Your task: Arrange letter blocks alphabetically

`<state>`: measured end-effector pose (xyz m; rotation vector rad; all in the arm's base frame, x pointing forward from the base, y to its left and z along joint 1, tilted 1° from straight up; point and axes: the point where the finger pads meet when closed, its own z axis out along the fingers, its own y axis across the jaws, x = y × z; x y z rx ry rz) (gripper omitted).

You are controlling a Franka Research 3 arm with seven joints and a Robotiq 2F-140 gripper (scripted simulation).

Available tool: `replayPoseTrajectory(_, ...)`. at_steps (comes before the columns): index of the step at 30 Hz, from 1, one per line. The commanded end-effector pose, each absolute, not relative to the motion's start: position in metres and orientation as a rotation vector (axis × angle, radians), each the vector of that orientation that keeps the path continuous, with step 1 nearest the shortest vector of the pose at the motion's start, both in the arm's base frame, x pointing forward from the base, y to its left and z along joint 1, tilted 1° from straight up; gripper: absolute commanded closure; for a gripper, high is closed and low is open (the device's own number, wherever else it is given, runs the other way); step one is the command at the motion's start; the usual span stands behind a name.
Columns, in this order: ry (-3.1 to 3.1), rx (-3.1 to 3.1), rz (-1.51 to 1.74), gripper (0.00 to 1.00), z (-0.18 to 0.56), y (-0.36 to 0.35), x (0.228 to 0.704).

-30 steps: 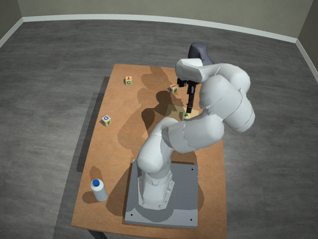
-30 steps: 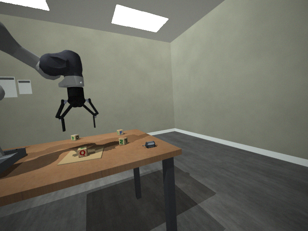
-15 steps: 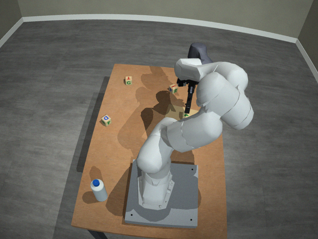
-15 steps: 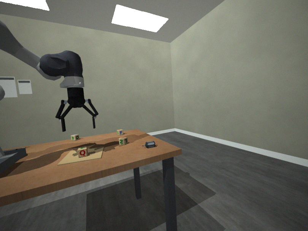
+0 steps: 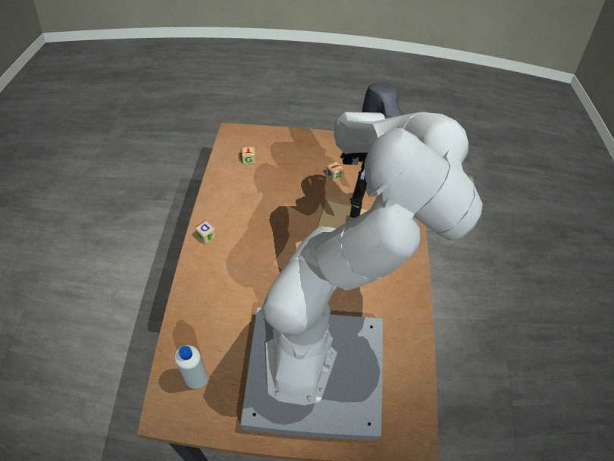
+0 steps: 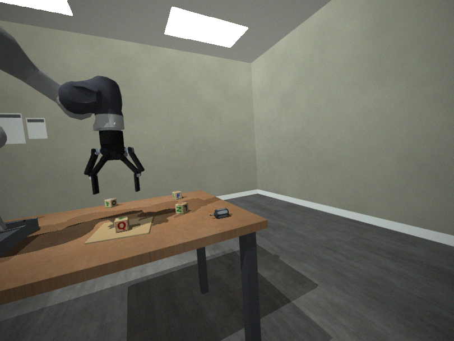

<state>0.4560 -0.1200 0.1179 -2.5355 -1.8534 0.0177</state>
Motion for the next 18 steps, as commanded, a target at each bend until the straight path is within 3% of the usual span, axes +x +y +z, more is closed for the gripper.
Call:
replayPoseTrajectory(1,-1.673,-2.659,-0.001,0.0,0.1177,-0.1167,0.4582)
replayPoseTrajectory(18,-1.314,-2.851,0.0,0.0,0.1138,-0.1158,0.4579)
